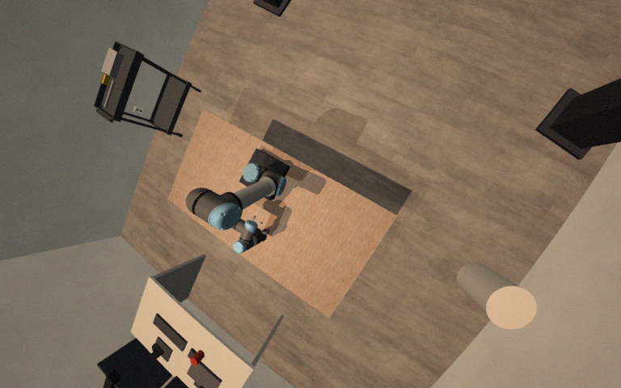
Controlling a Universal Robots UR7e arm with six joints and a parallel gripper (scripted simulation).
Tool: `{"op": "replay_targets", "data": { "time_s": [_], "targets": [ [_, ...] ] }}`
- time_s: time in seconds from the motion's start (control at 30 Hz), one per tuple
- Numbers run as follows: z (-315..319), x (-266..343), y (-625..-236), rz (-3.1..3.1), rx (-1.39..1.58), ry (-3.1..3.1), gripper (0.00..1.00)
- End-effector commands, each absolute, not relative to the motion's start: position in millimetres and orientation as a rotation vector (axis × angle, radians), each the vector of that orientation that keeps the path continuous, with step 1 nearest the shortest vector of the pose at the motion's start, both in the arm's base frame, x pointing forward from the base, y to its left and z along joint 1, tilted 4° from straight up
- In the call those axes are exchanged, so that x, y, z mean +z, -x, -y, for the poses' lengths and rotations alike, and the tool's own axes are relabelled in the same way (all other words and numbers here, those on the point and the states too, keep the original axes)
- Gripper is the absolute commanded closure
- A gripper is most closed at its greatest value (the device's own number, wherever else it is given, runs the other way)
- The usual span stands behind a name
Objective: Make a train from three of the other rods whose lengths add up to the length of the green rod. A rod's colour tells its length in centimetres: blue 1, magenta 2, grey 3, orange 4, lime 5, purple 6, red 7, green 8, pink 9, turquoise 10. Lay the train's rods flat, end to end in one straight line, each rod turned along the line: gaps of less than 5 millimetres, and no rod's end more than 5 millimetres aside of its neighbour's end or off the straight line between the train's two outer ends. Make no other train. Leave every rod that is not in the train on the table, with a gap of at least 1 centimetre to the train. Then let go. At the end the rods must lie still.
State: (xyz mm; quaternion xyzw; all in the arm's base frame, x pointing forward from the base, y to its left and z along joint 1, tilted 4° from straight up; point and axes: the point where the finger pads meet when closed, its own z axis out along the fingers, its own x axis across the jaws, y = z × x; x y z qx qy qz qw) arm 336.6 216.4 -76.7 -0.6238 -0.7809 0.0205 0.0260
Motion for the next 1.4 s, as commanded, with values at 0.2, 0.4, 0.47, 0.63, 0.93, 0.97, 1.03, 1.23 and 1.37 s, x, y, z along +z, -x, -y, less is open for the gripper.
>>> {"op": "replay_targets", "data": {
  "time_s": [0.2, 0.4, 0.47, 0.63, 0.93, 0.97, 1.03, 1.23, 1.37],
  "targets": [
    [-217.1, -77.1, -335.6, 2.414, 0.063, 1.926, 0.46],
    [-217.1, -77.1, -335.6, 2.414, 0.063, 1.926, 0.46],
    [-217.1, -77.1, -335.6, 2.414, 0.063, 1.926, 0.46],
    [-217.1, -77.1, -335.6, 2.414, 0.063, 1.926, 0.46],
    [-217.1, -77.1, -335.6, 2.414, 0.063, 1.926, 0.76],
    [-217.1, -77.1, -335.6, 2.414, 0.063, 1.926, 0.76],
    [-217.1, -77.1, -335.6, 2.414, 0.063, 1.926, 0.76],
    [-217.1, -77.1, -335.6, 2.414, 0.063, 1.926, 0.76],
    [-217.1, -77.1, -335.6, 2.414, 0.063, 1.926, 0.76]
  ]
}}
